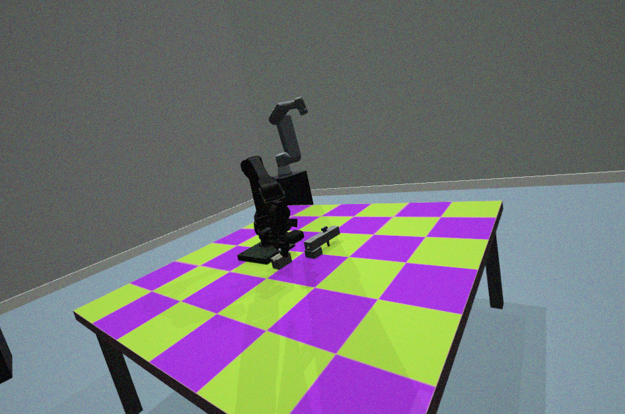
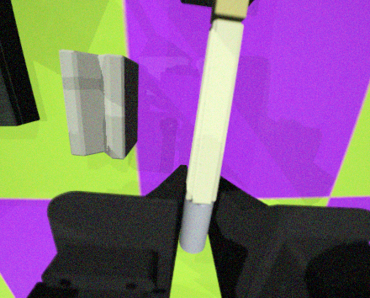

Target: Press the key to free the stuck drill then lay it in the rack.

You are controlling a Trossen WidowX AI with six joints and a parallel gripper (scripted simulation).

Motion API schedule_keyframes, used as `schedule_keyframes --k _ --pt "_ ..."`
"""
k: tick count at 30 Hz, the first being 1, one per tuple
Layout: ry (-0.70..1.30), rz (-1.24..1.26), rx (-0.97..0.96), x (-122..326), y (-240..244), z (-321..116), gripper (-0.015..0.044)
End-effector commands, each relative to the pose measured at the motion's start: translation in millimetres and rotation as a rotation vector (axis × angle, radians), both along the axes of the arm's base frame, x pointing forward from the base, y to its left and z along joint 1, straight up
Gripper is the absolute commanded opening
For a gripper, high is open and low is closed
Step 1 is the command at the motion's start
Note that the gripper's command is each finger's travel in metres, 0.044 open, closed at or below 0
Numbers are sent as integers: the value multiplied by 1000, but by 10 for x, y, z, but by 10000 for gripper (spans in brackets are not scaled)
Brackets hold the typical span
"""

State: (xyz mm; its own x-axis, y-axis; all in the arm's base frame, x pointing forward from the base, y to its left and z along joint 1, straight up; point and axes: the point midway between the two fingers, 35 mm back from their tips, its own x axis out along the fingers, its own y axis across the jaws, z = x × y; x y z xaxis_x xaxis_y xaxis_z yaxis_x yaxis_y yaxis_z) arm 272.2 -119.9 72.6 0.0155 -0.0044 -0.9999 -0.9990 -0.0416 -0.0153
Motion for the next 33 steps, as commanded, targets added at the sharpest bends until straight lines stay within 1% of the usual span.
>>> schedule_keyframes --k 1,11,33 --pt "-4 -3 -5 15 -13 27 0" --pt "-4 -3 -5 5 -23 42 0" --pt "-1 -3 -6 -404 -119 -27 0"
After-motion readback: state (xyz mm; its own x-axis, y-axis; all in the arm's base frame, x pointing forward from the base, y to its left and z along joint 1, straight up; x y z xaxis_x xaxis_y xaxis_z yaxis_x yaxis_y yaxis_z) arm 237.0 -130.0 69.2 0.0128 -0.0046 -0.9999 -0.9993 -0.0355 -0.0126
